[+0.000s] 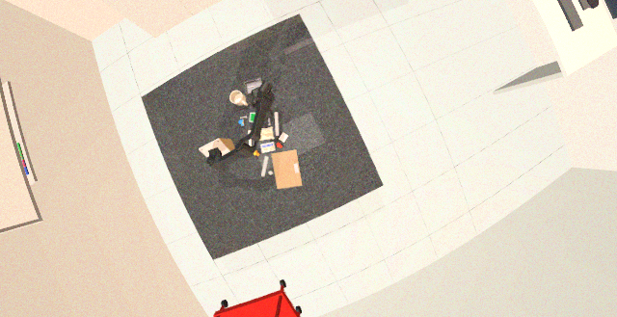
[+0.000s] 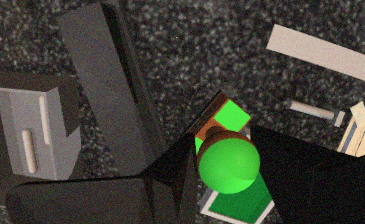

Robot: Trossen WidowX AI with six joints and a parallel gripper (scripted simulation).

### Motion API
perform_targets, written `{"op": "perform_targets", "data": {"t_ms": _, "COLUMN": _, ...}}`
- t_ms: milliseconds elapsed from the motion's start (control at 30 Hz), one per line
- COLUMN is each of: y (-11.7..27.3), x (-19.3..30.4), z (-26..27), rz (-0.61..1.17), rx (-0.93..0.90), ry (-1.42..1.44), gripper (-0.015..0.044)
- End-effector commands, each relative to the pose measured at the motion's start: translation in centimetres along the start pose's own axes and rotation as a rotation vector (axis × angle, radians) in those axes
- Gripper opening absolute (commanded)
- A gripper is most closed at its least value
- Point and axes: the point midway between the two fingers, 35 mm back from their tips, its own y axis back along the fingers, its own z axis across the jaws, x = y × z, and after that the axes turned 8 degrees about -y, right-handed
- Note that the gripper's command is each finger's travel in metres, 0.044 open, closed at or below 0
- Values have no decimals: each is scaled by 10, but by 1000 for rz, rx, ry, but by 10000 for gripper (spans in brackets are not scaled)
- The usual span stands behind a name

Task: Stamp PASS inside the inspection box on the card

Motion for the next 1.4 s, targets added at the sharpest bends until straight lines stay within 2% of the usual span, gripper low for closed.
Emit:
{"op": "perform_targets", "data": {"t_ms": 0, "y": 5, "x": -2, "z": 0, "rz": -3, "rx": -7, "ry": -10, "gripper": 0}}
{"op": "perform_targets", "data": {"t_ms": 400, "y": 10, "x": 0, "z": -1, "rz": -2, "rx": -7, "ry": -10, "gripper": 0}}
{"op": "perform_targets", "data": {"t_ms": 1367, "y": 9, "x": 77, "z": -43, "rz": 0, "rx": -6, "ry": -6, "gripper": 0}}
